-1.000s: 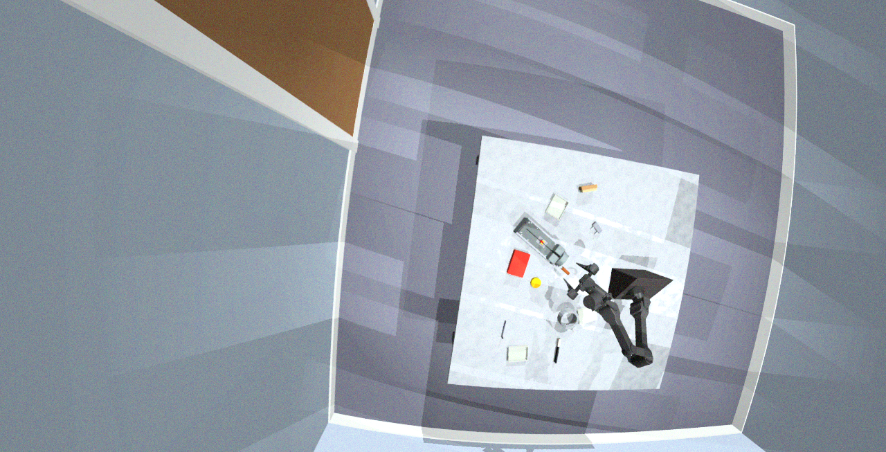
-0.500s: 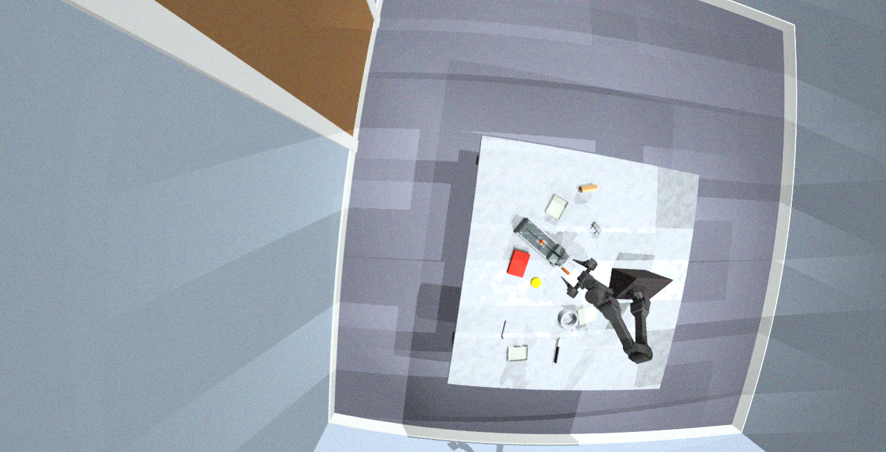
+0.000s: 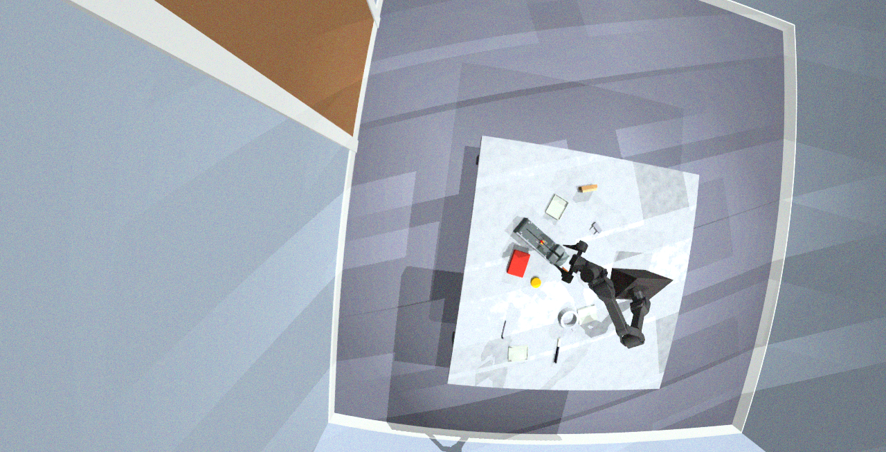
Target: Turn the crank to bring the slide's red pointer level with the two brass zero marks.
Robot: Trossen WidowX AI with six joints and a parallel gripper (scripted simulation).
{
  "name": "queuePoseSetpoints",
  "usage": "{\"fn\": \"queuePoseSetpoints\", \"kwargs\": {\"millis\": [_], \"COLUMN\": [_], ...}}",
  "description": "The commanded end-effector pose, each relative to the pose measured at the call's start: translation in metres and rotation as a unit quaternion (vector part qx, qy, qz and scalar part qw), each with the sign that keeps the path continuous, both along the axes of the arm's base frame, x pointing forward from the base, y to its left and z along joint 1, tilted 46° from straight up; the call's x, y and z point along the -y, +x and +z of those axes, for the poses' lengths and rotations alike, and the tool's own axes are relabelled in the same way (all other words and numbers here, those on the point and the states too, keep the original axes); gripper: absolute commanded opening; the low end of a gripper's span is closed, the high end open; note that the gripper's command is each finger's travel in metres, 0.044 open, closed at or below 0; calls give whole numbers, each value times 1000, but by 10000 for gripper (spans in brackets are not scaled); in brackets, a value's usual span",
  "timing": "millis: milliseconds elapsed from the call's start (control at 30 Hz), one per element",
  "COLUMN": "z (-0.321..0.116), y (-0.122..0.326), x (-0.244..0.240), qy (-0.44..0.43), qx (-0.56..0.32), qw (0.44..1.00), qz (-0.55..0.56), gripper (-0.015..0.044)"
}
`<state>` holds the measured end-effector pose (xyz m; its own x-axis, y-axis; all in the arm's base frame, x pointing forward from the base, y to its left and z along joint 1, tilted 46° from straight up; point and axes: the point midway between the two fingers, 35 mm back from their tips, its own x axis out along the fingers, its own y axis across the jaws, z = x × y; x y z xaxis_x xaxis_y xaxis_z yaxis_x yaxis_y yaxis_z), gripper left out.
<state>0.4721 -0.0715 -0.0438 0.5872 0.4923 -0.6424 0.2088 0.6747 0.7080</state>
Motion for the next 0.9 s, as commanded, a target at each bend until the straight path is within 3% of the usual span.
{"fn": "queuePoseSetpoints", "kwargs": {"millis": [0, 167, 400, 867], "z": [-13, -23, -62, -62], "y": [10, 14, 7, 7], "x": [8, 7, -32, -33], "qy": [4, 6, 8, 8], "qx": [16, 22, 23, 23], "qw": [1000, 1000, 1000, 1000], "qz": [14, 19, 19, 19], "gripper": [440, 440, 440, 440]}}
